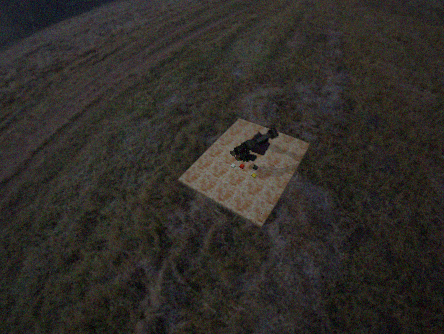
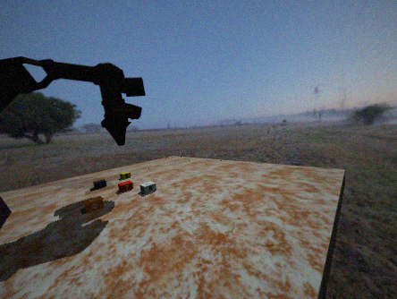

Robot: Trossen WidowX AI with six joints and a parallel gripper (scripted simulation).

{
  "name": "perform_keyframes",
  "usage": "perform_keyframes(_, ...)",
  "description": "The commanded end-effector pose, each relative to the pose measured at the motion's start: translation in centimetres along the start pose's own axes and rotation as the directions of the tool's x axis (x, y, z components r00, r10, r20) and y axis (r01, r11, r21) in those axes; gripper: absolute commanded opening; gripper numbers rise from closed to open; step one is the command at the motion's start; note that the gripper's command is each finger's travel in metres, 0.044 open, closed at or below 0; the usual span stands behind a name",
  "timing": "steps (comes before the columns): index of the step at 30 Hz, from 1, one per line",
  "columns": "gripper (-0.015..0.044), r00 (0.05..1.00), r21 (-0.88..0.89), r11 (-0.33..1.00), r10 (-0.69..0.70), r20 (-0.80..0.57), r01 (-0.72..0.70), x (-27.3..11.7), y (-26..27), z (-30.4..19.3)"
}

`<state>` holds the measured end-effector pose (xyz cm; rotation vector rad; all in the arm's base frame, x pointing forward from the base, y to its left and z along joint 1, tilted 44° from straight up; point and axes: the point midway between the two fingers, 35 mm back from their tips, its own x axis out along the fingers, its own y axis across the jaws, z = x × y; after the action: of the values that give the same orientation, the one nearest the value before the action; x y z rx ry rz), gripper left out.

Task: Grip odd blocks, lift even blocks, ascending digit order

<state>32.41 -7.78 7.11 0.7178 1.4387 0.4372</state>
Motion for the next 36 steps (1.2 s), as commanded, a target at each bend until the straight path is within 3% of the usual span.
perform_keyframes(1,0.012,1.0,0.02,1.0,0.015,-0.018,-0.014,0.6,-5.8,-2.4)
perform_keyframes(7,0.012,1.0,0.019,1.0,0.016,-0.019,-0.016,0.6,-6.2,-2.6)
perform_keyframes(14,0.0304,1.0,0.019,1.0,0.019,-0.018,-0.018,8.5,-6.0,-2.7)
perform_keyframes(18,0.04,1.0,0.019,1.0,0.019,-0.018,-0.019,8.7,-6.0,-2.8)
perform_keyframes(36,0.04,1.0,0.019,1.0,0.02,-0.018,-0.019,11.3,-6.0,-2.8)
